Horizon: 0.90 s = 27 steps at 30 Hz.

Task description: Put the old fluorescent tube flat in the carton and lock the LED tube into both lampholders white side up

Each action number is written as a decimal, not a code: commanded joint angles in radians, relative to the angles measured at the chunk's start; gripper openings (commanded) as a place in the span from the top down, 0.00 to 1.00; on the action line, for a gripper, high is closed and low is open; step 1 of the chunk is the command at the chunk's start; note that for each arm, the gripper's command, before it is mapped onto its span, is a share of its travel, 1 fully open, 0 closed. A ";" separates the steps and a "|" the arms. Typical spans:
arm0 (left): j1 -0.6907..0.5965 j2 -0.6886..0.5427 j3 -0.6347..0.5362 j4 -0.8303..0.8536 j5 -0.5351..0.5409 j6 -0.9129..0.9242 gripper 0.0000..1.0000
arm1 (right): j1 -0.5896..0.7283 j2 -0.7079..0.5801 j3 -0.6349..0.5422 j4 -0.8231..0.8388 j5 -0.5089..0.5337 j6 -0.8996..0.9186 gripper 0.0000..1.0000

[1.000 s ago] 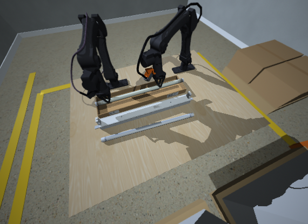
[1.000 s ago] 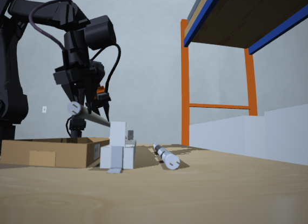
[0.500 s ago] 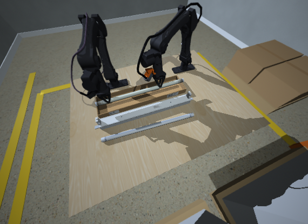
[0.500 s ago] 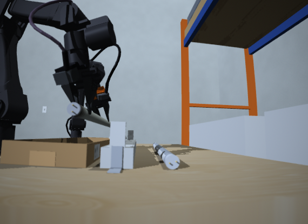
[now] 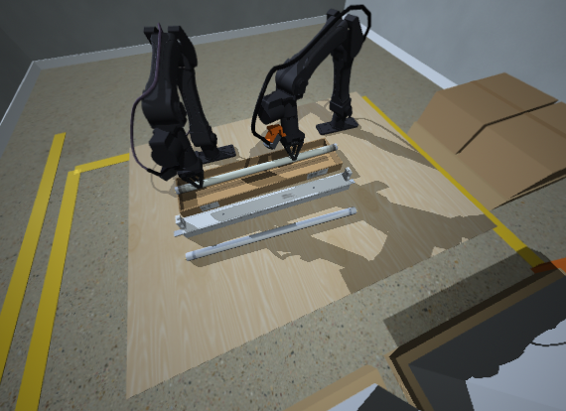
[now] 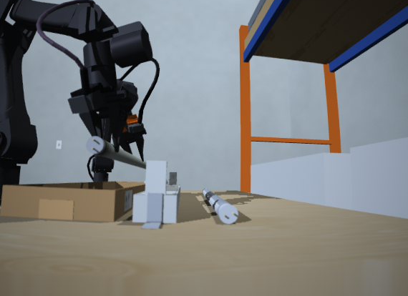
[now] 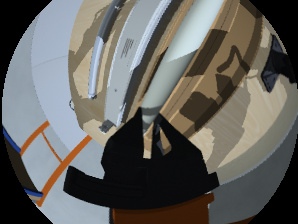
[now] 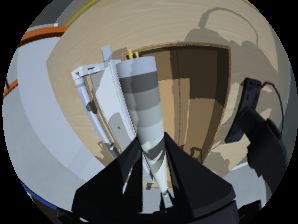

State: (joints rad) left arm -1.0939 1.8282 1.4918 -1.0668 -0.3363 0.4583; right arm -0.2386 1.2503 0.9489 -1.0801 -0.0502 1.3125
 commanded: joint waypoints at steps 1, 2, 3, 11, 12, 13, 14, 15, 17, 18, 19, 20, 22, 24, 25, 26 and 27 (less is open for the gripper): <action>-0.017 -0.040 0.030 -0.012 -0.009 -0.021 0.89 | -0.015 -0.031 -0.009 -0.022 -0.001 -0.012 0.89; -0.020 -0.042 0.028 -0.013 -0.010 -0.026 0.89 | -0.015 -0.035 -0.025 -0.023 -0.002 -0.013 0.89; -0.023 -0.042 -0.008 -0.015 -0.012 -0.030 0.89 | -0.017 -0.040 -0.032 -0.025 -0.007 -0.015 0.89; -0.027 -0.043 0.006 0.004 -0.012 -0.034 0.89 | -0.011 -0.049 -0.010 -0.012 -0.011 -0.007 0.89; -0.039 -0.050 0.018 0.005 -0.012 -0.037 0.89 | -0.020 -0.065 -0.015 -0.021 -0.011 -0.010 0.89; -0.040 -0.048 0.007 0.004 -0.012 -0.039 0.89 | -0.024 -0.066 -0.034 -0.030 -0.011 -0.017 0.89; -0.040 -0.050 -0.011 0.002 -0.013 -0.041 0.89 | -0.023 -0.067 -0.052 -0.032 -0.011 -0.019 0.89; -0.042 -0.048 -0.031 -0.008 -0.013 -0.044 0.89 | -0.014 -0.065 -0.037 -0.034 -0.012 -0.021 0.89; -0.044 -0.049 -0.005 -0.004 -0.014 -0.050 0.89 | -0.027 -0.071 -0.054 -0.025 -0.004 -0.023 0.89; -0.046 -0.056 -0.029 0.001 -0.014 -0.054 0.89 | -0.027 -0.072 -0.048 -0.037 -0.005 -0.024 0.89; -0.050 -0.053 -0.021 -0.010 -0.015 -0.058 0.89 | -0.023 -0.077 -0.039 -0.039 -0.007 -0.027 0.89; -0.052 -0.052 -0.018 -0.023 -0.016 -0.062 0.89 | -0.028 -0.081 -0.054 -0.041 0.000 -0.028 0.89; -0.060 -0.057 -0.027 -0.025 -0.017 -0.071 0.89 | -0.031 -0.092 -0.060 -0.047 -0.011 -0.032 0.89; -0.068 -0.065 -0.046 -0.017 -0.019 -0.081 0.89 | -0.034 -0.104 -0.058 -0.052 0.002 -0.036 0.89; -0.068 -0.060 -0.021 -0.004 -0.017 -0.071 0.89 | -0.033 -0.105 -0.052 -0.048 -0.005 -0.033 0.89; -0.068 -0.060 -0.021 -0.004 -0.017 -0.071 0.89 | -0.033 -0.105 -0.052 -0.048 -0.005 -0.033 0.89; -0.068 -0.060 -0.021 -0.004 -0.017 -0.071 0.89 | -0.033 -0.105 -0.052 -0.048 -0.005 -0.033 0.89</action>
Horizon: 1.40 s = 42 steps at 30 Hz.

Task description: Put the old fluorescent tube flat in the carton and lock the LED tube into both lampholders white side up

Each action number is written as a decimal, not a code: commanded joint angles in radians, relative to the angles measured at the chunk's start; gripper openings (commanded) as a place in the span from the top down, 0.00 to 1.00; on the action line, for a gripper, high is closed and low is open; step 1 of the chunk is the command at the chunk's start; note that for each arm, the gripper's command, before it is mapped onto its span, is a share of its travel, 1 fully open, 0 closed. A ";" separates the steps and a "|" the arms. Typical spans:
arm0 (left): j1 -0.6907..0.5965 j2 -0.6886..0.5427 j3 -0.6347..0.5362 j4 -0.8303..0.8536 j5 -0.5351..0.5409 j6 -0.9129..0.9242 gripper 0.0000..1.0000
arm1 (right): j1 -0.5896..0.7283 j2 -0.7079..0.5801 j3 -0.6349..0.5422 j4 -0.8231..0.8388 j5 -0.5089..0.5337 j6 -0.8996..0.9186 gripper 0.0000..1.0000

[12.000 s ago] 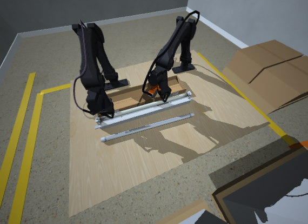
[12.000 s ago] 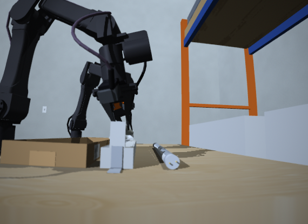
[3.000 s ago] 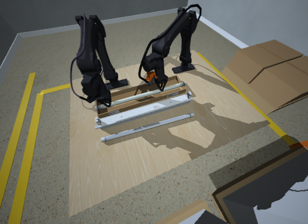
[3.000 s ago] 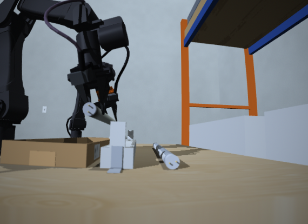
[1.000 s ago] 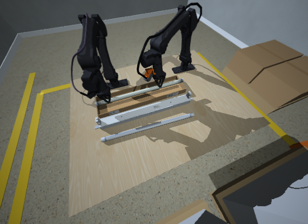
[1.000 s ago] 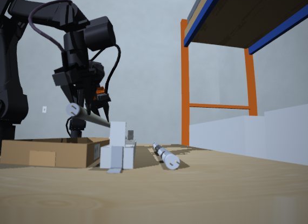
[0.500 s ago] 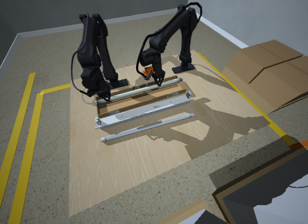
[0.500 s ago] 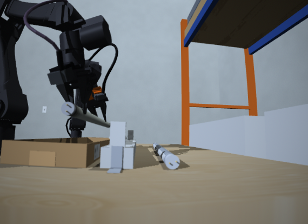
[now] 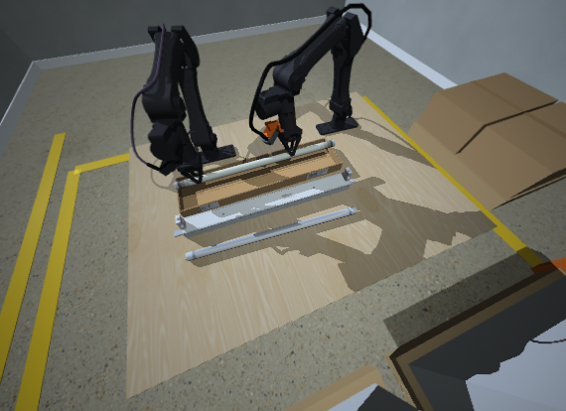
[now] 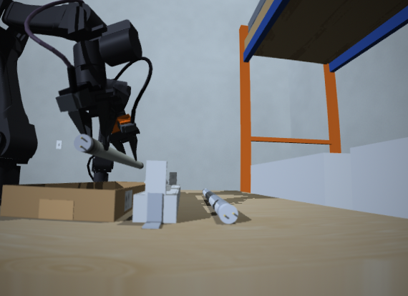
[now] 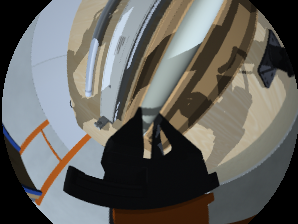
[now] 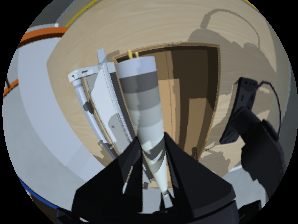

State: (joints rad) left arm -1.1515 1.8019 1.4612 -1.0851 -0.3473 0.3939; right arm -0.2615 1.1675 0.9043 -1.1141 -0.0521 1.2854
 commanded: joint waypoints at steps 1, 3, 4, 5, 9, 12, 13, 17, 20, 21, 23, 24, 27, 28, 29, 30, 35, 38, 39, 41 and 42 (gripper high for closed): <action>-0.007 -0.034 0.014 0.008 -0.004 -0.004 0.89 | -0.003 -0.021 -0.007 0.005 -0.012 0.009 0.89; -0.016 -0.039 0.011 0.002 -0.005 -0.012 0.89 | -0.016 -0.028 -0.019 -0.016 -0.012 0.003 0.89; -0.017 -0.039 -0.005 0.007 -0.007 -0.014 0.89 | -0.015 -0.030 -0.005 -0.017 -0.012 -0.009 0.89; -0.017 -0.039 -0.021 0.007 -0.007 -0.018 0.89 | -0.003 -0.034 -0.023 -0.018 -0.013 -0.011 0.89; -0.026 -0.044 -0.008 -0.001 -0.009 -0.032 0.89 | -0.017 -0.042 -0.039 -0.026 -0.011 -0.016 0.89; -0.037 -0.046 -0.013 -0.017 -0.011 -0.046 0.89 | -0.022 -0.058 -0.038 -0.035 -0.013 -0.022 0.89; -0.042 -0.047 -0.012 -0.018 -0.012 -0.051 0.89 | -0.025 -0.064 -0.046 -0.037 -0.001 -0.024 0.89; -0.046 -0.050 -0.009 0.004 -0.011 -0.045 0.89 | -0.027 -0.072 -0.032 -0.036 -0.005 -0.023 0.89; -0.055 -0.056 -0.034 -0.022 -0.010 -0.059 0.89 | -0.033 -0.081 -0.056 -0.044 -0.017 -0.029 0.89; -0.057 -0.055 -0.024 -0.023 -0.013 -0.064 0.89 | -0.032 -0.085 -0.046 -0.046 -0.017 -0.032 0.89; -0.063 -0.062 -0.045 -0.013 -0.013 -0.072 0.89 | -0.037 -0.093 -0.068 -0.050 -0.017 -0.035 0.89; -0.066 -0.058 -0.022 -0.025 -0.014 -0.074 0.89 | -0.037 -0.097 -0.064 -0.052 -0.017 -0.036 0.89; -0.071 -0.063 -0.027 -0.004 -0.014 -0.077 0.89 | -0.039 -0.104 -0.076 -0.052 -0.016 -0.038 0.89; -0.071 -0.063 -0.039 -0.004 -0.014 -0.077 0.89 | -0.041 -0.106 -0.055 -0.054 -0.017 -0.035 0.89; -0.072 -0.060 -0.022 -0.004 -0.011 -0.077 0.89 | -0.038 -0.106 -0.053 -0.054 -0.017 -0.036 0.89; -0.073 -0.063 -0.015 -0.003 -0.010 -0.076 0.89 | -0.035 -0.108 -0.062 -0.032 -0.015 -0.028 0.89; -0.071 -0.059 -0.026 -0.003 0.001 -0.069 0.89 | -0.030 -0.101 -0.048 -0.028 -0.015 -0.024 0.89; -0.075 -0.066 -0.052 0.001 -0.001 -0.069 0.89 | -0.029 -0.101 -0.082 -0.016 -0.017 -0.022 0.89; -0.075 -0.063 -0.031 0.003 -0.001 -0.068 0.89 | -0.029 -0.097 -0.067 -0.013 -0.017 -0.022 0.89; -0.072 -0.065 -0.056 0.010 -0.007 -0.068 0.89 | -0.027 -0.096 -0.079 -0.007 -0.012 -0.022 0.89; -0.066 -0.058 -0.043 0.013 -0.005 -0.067 0.89 | -0.027 -0.093 -0.091 -0.004 -0.017 -0.022 0.89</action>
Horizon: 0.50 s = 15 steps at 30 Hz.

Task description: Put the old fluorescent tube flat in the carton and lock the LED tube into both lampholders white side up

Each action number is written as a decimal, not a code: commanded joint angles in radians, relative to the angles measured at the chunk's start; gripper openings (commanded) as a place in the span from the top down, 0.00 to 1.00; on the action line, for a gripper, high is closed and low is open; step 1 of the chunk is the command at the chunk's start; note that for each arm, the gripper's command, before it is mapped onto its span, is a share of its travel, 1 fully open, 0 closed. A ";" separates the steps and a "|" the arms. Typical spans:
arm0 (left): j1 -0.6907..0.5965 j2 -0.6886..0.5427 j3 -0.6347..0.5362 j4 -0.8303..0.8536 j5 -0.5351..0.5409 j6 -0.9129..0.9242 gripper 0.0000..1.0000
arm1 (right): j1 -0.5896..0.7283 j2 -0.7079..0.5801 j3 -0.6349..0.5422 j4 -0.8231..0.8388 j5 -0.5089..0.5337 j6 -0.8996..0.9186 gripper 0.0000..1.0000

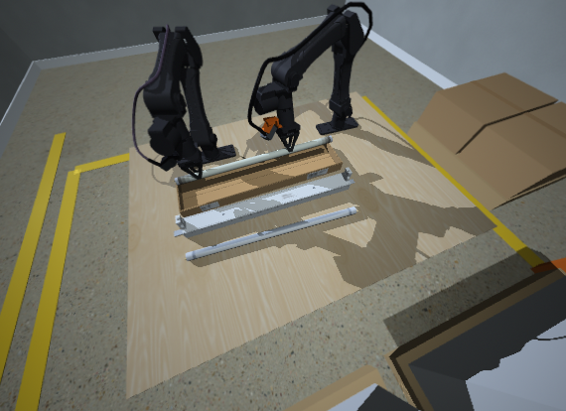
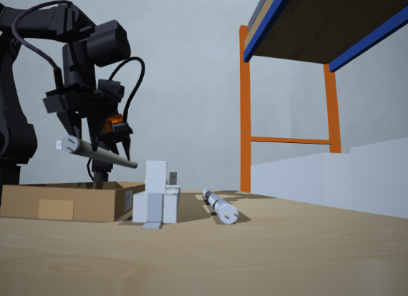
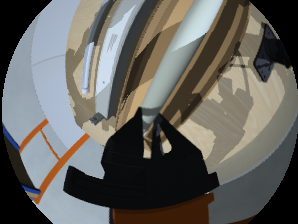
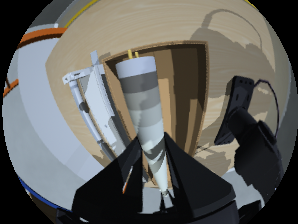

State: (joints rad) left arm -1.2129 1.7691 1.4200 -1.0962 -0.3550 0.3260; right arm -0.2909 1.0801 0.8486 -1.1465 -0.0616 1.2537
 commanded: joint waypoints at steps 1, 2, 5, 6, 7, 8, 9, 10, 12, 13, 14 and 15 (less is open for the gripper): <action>-0.003 0.000 -0.007 0.029 0.003 0.001 0.89 | 0.003 -0.002 -0.027 0.034 0.008 0.010 0.89; 0.002 -0.006 0.021 0.022 0.004 0.008 0.89 | 0.003 -0.001 0.006 0.015 0.004 0.010 0.89; 0.002 0.007 0.024 0.025 -0.002 0.008 0.89 | 0.002 0.001 0.017 0.025 0.006 0.010 0.89; 0.000 0.007 0.013 0.026 0.000 0.006 0.89 | 0.002 0.004 0.019 0.025 0.006 0.010 0.89; 0.001 -0.008 0.016 0.024 0.001 0.004 0.89 | 0.002 0.003 0.021 0.025 0.001 0.010 0.89; 0.001 -0.008 0.016 0.024 0.001 0.004 0.89 | 0.002 0.003 0.021 0.025 0.001 0.010 0.89; 0.001 -0.008 0.016 0.024 0.001 0.004 0.89 | 0.002 0.003 0.021 0.025 0.001 0.010 0.89; 0.002 -0.006 0.003 0.026 0.001 0.007 0.89 | 0.001 0.001 0.008 0.014 0.001 0.008 0.89; 0.004 0.012 -0.014 0.027 -0.002 0.001 0.89 | 0.003 0.009 -0.013 0.029 0.003 0.010 0.89; 0.005 0.010 -0.013 0.030 -0.001 0.001 0.89 | 0.004 0.009 -0.038 0.029 0.004 0.010 0.89; 0.005 0.019 -0.008 0.032 0.001 0.000 0.89 | 0.005 0.013 -0.025 0.034 0.005 0.010 0.89; 0.006 -0.007 -0.022 0.035 0.001 0.000 0.89 | 0.006 0.007 -0.017 0.038 0.005 0.010 0.89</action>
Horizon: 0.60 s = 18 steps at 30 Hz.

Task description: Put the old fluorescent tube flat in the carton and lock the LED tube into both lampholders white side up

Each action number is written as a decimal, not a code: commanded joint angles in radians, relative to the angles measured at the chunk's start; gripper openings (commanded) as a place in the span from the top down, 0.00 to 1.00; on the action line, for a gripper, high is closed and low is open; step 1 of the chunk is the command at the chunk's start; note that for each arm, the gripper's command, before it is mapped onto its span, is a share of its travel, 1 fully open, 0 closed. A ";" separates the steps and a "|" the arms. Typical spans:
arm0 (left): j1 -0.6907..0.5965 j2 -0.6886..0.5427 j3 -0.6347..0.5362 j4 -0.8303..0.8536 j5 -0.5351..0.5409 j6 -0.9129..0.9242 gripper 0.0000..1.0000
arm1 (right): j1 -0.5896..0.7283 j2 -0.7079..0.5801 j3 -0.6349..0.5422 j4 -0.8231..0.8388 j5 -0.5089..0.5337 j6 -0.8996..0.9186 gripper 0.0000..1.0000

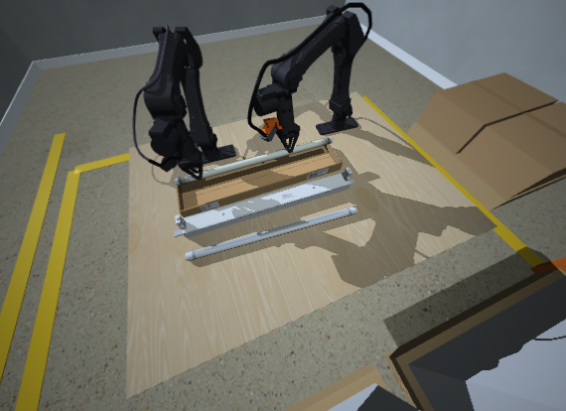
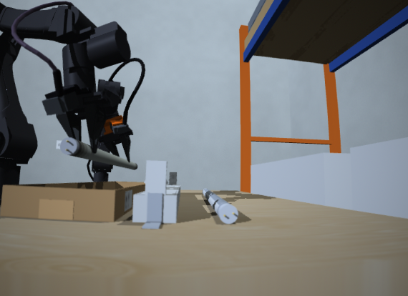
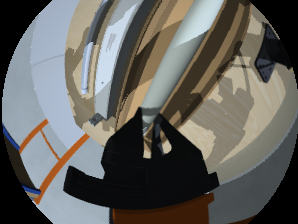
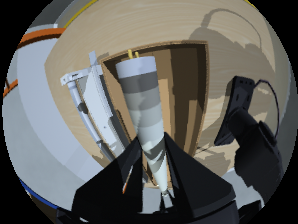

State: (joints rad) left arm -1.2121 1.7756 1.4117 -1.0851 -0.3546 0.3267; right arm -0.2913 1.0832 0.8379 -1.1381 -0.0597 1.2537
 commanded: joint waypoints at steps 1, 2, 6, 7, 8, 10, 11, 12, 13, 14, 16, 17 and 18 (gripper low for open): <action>0.006 -0.030 -0.002 0.027 0.000 -0.001 0.89 | 0.007 -0.014 -0.027 0.034 -0.006 0.010 0.89; 0.006 -0.037 0.022 0.011 -0.002 0.001 0.89 | 0.006 -0.022 0.008 0.027 0.007 0.010 0.89; 0.004 -0.008 0.026 0.027 -0.002 0.000 0.89 | 0.010 -0.021 -0.017 0.036 0.004 0.010 0.89; 0.005 0.001 -0.006 0.031 -0.003 0.000 0.89 | 0.011 -0.023 -0.019 0.039 0.003 0.010 0.89; 0.006 0.008 -0.028 0.035 -0.002 0.000 0.89 | 0.012 -0.022 -0.037 0.043 0.004 0.010 0.89; 0.006 0.002 -0.005 0.031 0.000 0.001 0.89 | 0.012 -0.019 -0.035 0.038 0.002 0.010 0.89; 0.006 0.002 -0.005 0.031 0.000 0.001 0.89 | 0.012 -0.019 -0.035 0.038 0.002 0.010 0.89; 0.003 -0.021 -0.025 0.044 -0.001 0.000 0.89 | 0.005 -0.006 -0.015 0.051 0.000 0.011 0.89; 0.009 -0.030 -0.028 0.048 -0.001 0.001 0.89 | 0.016 -0.011 -0.051 0.056 -0.001 0.010 0.89; 0.010 -0.027 -0.031 0.053 0.000 0.002 0.89 | 0.002 -0.005 -0.048 0.062 -0.001 0.011 0.89; 0.004 -0.020 -0.041 0.065 0.000 0.003 0.89 | -0.005 0.003 -0.058 0.074 0.007 0.011 0.89; 0.006 -0.003 -0.044 0.072 0.000 0.004 0.89 | -0.004 0.010 -0.064 0.080 0.008 0.012 0.89; 0.007 0.014 -0.053 0.079 -0.003 0.005 0.89 | -0.004 0.017 -0.070 0.087 0.008 0.012 0.89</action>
State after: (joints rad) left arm -1.2114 1.7790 1.3739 -1.0428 -0.3538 0.3267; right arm -0.2893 1.0832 0.7933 -1.0924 -0.0601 1.2552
